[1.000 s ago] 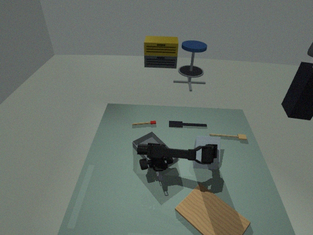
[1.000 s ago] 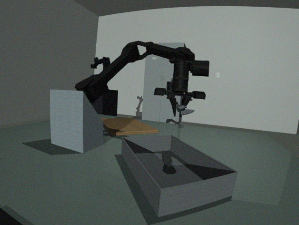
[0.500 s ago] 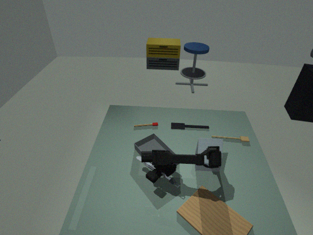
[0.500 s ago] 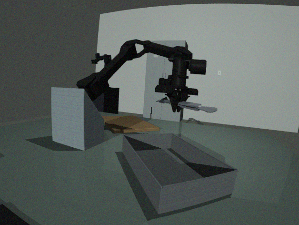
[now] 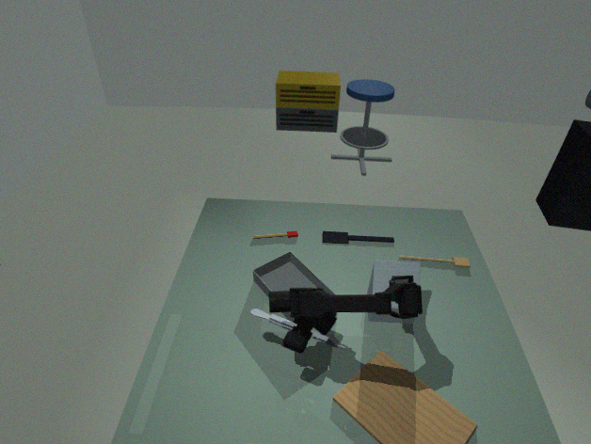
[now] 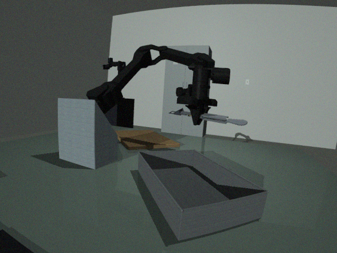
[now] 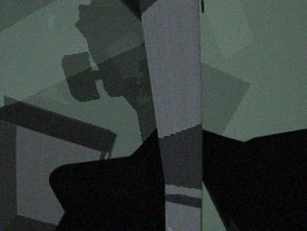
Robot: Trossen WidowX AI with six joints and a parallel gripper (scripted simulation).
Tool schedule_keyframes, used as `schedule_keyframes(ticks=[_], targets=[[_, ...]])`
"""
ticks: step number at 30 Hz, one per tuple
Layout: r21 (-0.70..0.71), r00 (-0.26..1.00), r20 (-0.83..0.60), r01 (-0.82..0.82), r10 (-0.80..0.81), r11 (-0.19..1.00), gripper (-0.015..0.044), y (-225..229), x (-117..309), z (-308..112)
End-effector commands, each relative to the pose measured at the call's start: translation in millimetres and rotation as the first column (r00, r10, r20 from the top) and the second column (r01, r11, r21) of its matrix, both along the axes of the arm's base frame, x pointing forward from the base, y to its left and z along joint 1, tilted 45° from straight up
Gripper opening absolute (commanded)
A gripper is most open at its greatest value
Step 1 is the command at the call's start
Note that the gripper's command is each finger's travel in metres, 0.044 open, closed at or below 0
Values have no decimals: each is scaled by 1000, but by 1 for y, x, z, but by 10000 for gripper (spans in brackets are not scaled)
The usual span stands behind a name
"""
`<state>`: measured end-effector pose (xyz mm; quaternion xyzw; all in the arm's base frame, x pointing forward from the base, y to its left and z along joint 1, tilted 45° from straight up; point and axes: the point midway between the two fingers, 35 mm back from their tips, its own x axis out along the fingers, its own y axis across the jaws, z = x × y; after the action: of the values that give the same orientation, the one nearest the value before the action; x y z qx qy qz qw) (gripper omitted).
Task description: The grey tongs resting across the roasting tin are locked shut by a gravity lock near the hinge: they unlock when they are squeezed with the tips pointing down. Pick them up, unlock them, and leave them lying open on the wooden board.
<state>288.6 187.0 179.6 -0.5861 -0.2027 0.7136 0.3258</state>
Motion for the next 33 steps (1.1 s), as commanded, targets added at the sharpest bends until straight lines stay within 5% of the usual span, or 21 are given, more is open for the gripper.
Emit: schedule_keyframes(ticks=[1, 33], targets=[[-20, 1000, -6, 0, 0, 1000, -150, 8, -9, 5], [-214, 958, -158, 203, -239, 956, -150, 90, -133, 53]])
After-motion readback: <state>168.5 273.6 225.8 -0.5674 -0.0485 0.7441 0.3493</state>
